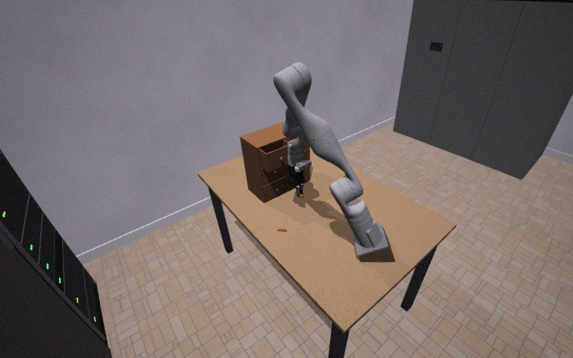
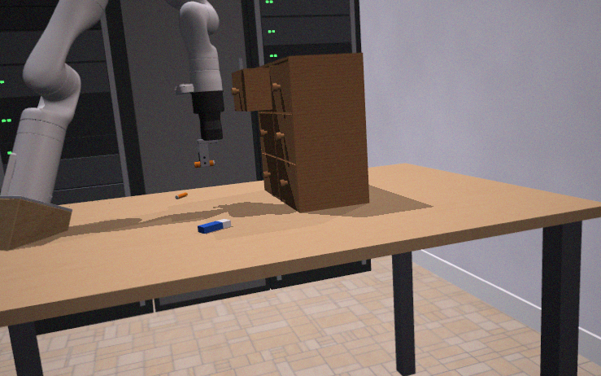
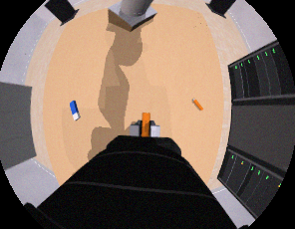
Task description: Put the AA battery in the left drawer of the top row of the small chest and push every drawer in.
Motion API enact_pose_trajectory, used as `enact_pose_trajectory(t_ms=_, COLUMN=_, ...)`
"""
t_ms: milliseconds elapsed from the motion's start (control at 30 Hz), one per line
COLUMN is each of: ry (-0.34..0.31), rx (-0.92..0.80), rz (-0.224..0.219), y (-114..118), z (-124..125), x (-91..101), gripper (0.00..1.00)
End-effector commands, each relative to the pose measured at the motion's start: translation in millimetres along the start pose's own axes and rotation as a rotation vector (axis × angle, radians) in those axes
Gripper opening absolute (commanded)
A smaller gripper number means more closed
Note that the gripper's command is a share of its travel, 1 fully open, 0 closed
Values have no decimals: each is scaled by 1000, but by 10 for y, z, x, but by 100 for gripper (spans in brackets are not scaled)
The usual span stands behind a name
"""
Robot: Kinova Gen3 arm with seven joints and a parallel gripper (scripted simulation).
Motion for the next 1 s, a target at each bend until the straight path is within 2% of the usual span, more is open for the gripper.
enact_pose_trajectory(t_ms=0, ry=1, rx=0, rz=0, y=19, z=-7, x=19, gripper=31)
enact_pose_trajectory(t_ms=500, ry=1, rx=0, rz=0, y=20, z=-13, x=45, gripper=31)
enact_pose_trajectory(t_ms=967, ry=0, rx=1, rz=1, y=22, z=-26, x=272, gripper=31)
Point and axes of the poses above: the point where the finger pads meet when closed, its own x axis back along the fingers, its own y axis across the jaws, z = x × y, the point moved 1 cm from there along x, back along the fingers, and after that the axes turned 2 degrees about x, right-handed, at the moved point
